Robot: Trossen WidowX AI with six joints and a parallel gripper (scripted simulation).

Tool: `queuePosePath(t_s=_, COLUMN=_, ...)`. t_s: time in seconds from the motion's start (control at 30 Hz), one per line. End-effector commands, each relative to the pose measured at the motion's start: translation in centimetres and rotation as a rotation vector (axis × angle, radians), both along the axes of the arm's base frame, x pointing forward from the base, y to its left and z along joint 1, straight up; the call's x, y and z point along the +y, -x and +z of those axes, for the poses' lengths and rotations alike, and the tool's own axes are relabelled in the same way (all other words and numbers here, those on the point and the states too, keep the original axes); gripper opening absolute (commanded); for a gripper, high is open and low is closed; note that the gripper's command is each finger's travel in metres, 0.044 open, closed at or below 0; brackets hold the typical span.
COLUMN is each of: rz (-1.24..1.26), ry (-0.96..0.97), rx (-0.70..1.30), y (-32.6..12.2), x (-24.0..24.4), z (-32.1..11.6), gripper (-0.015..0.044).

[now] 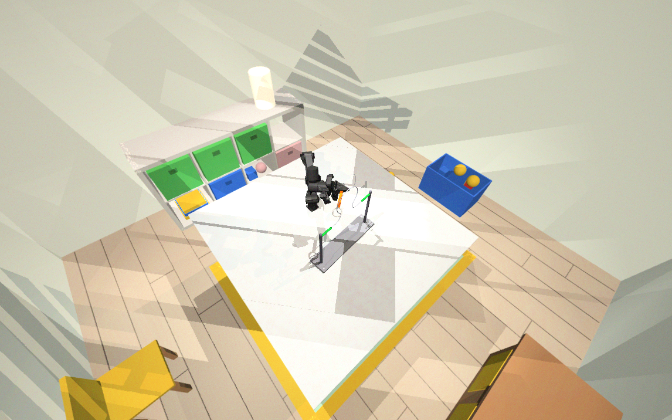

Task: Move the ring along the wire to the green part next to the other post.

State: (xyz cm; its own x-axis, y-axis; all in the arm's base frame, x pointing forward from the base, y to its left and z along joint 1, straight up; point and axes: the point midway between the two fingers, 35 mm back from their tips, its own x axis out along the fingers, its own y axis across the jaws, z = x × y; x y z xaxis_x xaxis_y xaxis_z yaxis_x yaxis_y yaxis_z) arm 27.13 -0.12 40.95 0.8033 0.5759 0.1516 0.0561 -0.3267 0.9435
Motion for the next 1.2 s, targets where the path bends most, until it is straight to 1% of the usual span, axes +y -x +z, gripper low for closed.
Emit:
queuePosePath(t_s=0.0, rz=0.002, ry=0.055, rx=-0.010, y=0.0, x=0.1, z=0.0, gripper=-0.0150)
queuePosePath(t_s=1.17, rz=0.001, ry=0.528, rx=-0.047, y=0.0, x=0.2, z=-1.5, gripper=-0.0150)
